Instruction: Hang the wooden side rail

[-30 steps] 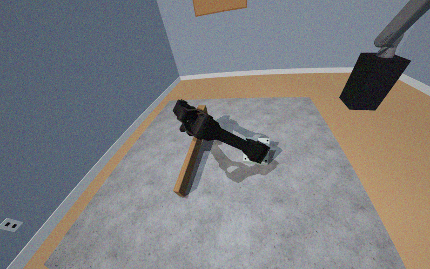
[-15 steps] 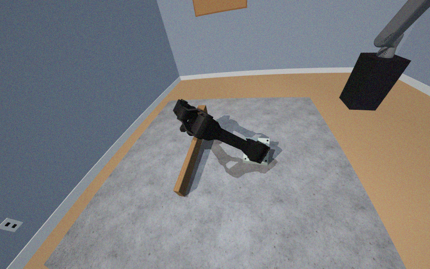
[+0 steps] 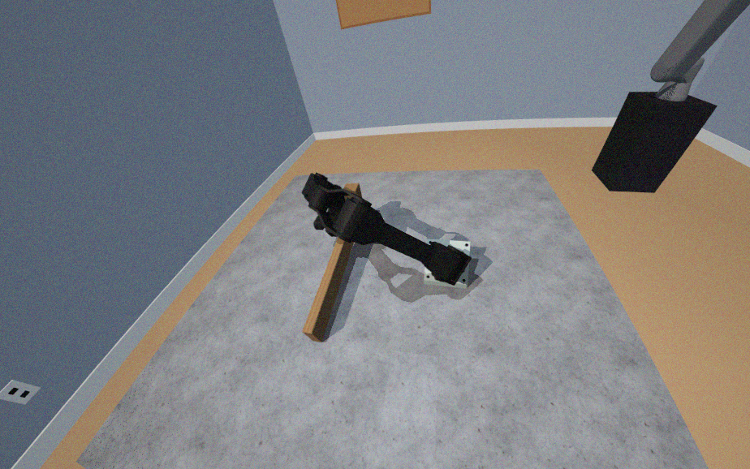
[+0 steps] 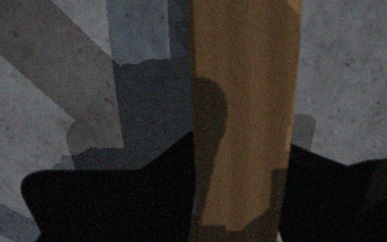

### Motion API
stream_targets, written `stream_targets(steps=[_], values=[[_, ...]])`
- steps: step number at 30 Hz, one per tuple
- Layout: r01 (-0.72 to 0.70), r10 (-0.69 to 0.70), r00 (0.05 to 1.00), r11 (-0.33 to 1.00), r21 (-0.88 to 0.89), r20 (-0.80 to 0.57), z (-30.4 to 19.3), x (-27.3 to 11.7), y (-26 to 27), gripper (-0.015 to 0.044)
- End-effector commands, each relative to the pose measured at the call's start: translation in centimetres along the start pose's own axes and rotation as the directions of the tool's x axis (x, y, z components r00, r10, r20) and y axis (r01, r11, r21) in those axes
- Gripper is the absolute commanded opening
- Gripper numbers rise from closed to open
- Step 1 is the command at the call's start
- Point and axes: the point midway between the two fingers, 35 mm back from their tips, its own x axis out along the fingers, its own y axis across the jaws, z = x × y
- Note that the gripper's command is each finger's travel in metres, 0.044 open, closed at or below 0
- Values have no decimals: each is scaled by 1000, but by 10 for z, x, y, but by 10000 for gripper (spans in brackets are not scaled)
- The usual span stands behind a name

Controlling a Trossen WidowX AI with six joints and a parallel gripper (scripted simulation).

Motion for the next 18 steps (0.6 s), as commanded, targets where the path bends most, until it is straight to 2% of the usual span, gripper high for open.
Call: stream_targets(steps=[1,18], values=[[13,-13,1000,1000,2,-7,-4,-6,0,0],[13,-13,1000,1000,2,-7,-6,-5,1,0]])
